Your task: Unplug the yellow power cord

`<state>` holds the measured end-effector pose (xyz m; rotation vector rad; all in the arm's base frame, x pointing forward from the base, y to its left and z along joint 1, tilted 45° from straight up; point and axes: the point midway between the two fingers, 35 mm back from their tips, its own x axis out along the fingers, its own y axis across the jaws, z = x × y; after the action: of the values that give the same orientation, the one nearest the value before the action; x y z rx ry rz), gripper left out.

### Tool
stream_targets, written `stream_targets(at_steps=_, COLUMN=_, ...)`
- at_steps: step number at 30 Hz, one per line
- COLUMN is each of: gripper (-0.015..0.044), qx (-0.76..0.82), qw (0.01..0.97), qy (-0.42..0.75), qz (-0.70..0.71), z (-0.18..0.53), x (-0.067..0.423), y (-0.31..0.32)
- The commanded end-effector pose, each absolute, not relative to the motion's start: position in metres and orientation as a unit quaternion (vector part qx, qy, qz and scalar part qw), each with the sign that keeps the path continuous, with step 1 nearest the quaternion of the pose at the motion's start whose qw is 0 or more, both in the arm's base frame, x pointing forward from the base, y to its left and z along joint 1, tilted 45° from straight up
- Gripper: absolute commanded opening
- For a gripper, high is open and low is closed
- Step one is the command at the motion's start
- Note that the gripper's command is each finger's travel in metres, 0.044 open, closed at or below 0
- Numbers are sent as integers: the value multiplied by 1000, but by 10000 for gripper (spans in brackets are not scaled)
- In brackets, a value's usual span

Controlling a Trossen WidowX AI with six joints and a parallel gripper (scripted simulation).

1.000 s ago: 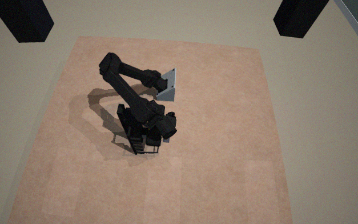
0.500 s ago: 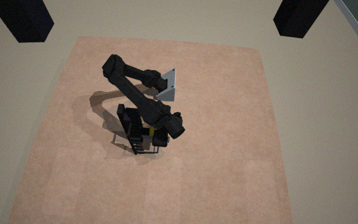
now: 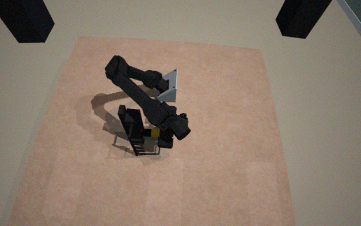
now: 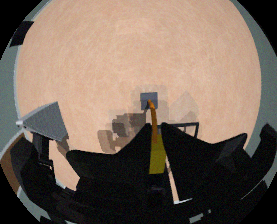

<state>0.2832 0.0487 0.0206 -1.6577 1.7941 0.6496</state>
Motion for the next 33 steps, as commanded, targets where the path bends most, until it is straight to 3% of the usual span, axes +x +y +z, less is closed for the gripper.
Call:
stream_targets(at_steps=1, gripper=160, qx=-625, qw=300, qy=678, qz=243, z=21, x=283, y=46)
stream_targets(at_steps=33, gripper=160, qx=-633, qw=296, qy=669, qz=254, z=47, x=281, y=35)
